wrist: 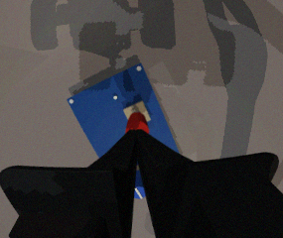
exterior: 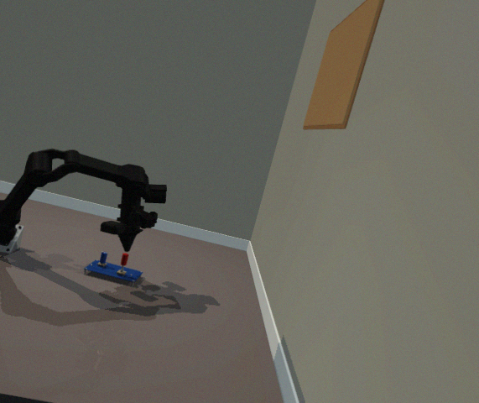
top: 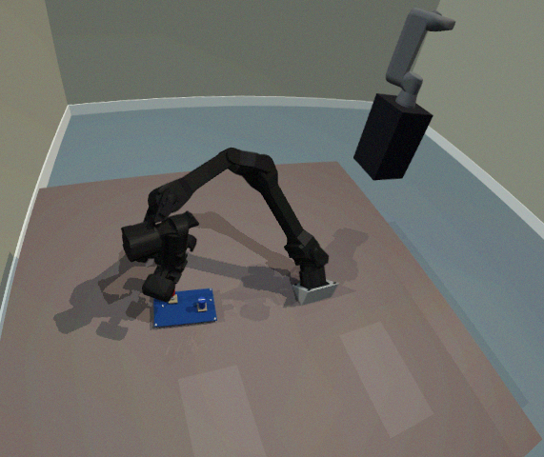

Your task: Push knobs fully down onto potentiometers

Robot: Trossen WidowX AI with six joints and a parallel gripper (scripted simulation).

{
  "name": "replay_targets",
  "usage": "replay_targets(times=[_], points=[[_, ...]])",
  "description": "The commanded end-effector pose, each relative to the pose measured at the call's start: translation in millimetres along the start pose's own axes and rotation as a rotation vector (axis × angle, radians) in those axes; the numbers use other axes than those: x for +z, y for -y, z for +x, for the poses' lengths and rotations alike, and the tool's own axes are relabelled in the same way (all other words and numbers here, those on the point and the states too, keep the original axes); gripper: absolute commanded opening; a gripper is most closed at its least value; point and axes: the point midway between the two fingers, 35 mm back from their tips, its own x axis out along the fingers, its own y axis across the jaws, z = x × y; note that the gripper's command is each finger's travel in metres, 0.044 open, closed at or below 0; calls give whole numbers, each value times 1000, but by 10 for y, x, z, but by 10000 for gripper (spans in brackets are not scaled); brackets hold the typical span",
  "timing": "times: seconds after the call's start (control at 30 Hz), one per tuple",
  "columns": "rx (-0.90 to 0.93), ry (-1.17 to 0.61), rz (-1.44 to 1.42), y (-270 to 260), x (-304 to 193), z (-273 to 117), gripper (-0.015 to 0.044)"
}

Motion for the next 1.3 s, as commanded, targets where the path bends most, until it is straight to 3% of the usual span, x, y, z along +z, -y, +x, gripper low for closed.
replay_targets(times=[0.0,1.27], points=[[-6,-1,-9,12,-18,50,0],[-6,-1,-9,14,-23,86,0]])
